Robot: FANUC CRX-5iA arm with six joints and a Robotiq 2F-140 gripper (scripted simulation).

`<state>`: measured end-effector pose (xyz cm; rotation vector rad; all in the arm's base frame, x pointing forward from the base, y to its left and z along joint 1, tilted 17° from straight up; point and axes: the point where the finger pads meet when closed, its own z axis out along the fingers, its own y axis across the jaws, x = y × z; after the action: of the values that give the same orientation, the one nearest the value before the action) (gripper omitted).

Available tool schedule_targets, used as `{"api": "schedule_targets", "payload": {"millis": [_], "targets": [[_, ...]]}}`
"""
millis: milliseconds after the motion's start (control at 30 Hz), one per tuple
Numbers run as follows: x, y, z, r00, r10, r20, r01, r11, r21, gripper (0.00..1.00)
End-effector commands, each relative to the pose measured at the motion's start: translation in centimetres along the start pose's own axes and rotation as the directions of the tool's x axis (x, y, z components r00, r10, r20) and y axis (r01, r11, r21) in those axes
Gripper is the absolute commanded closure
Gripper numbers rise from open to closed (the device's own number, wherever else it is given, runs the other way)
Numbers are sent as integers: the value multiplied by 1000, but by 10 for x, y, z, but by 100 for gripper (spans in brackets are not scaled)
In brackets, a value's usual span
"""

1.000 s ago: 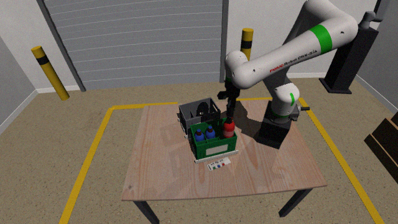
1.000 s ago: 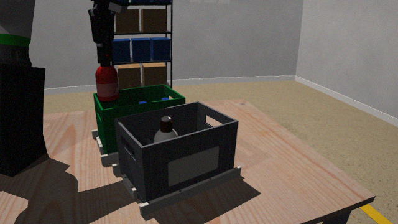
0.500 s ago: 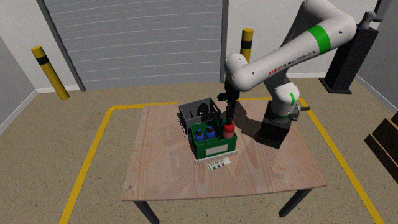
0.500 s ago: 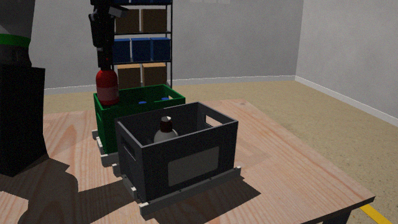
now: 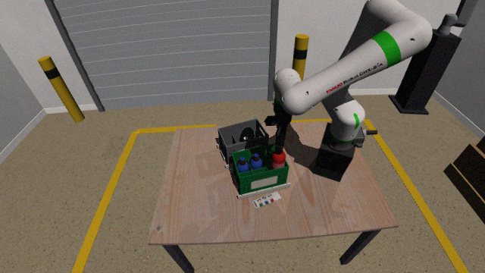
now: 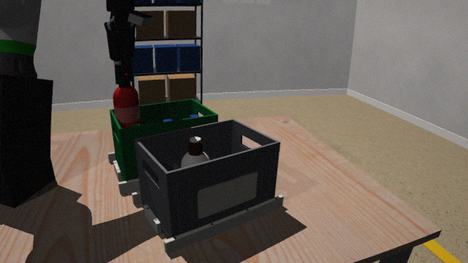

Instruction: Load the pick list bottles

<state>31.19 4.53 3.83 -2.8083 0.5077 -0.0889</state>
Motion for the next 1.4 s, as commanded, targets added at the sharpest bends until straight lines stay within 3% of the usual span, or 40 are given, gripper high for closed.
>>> {"api": "schedule_targets", "payload": {"millis": [0, 1367], "targets": [[1, 0, 1, 1000, 0, -2, 0, 1000, 0, 90], [1, 0, 38, 1000, 0, -2, 0, 1000, 0, 90]]}}
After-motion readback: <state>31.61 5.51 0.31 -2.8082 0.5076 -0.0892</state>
